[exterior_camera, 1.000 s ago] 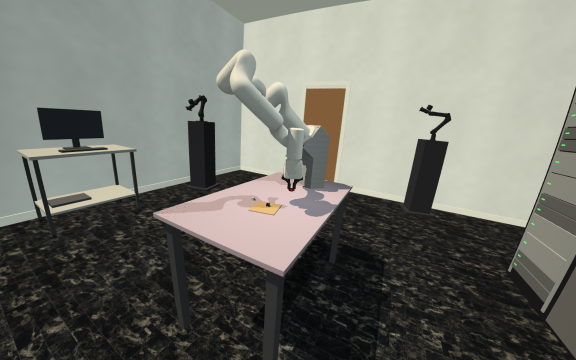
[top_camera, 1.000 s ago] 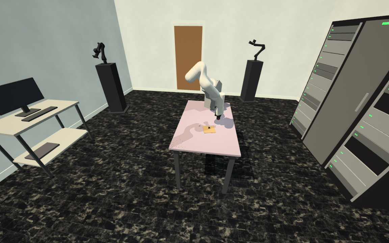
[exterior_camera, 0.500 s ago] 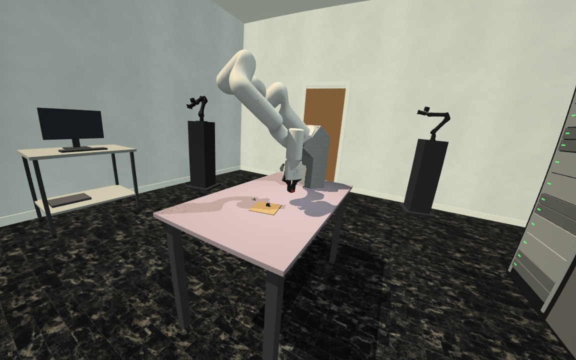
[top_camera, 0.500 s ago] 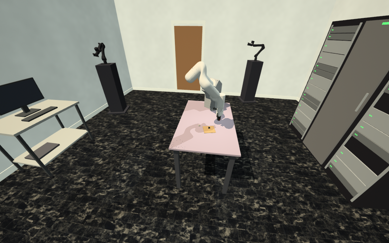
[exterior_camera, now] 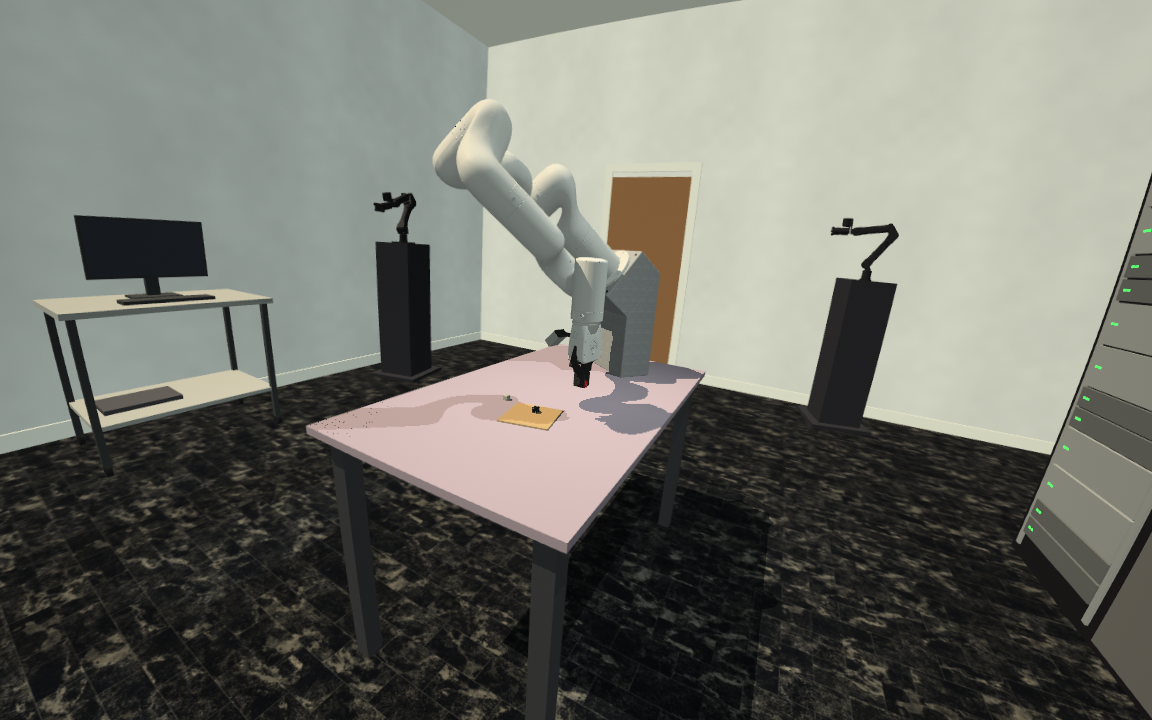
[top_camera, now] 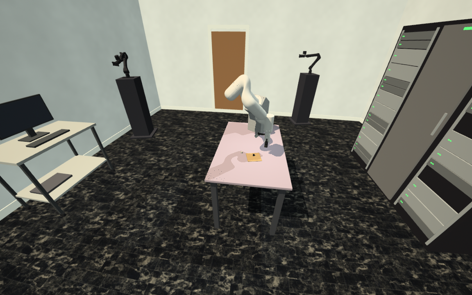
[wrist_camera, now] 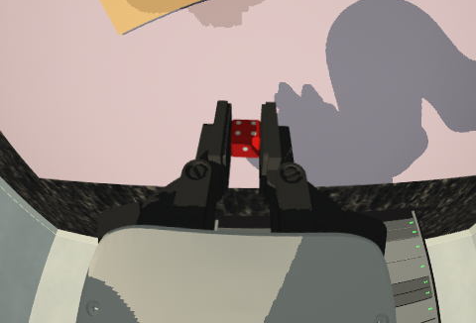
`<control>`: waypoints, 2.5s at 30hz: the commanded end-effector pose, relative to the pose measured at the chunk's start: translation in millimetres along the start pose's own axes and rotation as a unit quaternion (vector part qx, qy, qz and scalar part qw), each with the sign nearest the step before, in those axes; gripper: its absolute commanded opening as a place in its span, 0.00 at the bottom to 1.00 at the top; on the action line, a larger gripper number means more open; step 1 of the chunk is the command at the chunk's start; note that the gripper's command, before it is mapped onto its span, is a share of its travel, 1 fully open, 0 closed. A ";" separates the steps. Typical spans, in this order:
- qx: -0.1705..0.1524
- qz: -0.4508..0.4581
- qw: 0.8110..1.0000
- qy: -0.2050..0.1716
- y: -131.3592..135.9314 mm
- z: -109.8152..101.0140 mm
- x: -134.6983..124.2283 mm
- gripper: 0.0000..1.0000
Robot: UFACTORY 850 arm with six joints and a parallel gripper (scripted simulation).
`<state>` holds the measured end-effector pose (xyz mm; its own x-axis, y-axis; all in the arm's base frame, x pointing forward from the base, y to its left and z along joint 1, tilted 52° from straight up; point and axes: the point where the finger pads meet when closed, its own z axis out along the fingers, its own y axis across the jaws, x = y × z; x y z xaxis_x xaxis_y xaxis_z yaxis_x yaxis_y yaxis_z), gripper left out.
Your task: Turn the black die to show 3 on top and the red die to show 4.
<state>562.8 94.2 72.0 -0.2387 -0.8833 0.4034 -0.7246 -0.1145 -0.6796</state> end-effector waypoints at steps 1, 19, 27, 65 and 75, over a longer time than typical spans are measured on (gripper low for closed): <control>-0.006 -0.060 0.998 0.005 -3.9 0.2 -1.9 0.11; -0.007 -0.342 0.940 0.003 -23.0 2.1 -10.4 0.11; -0.008 -0.451 0.892 0.002 -31.0 2.7 -13.8 0.11; -0.005 -0.823 0.568 -0.004 -64.8 3.9 -28.2 0.11; -0.005 -0.829 0.558 -0.004 -65.6 3.9 -28.5 0.11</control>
<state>619.4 124.5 102.2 0.7697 0.4289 0.4728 0.0488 -0.7781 0.6263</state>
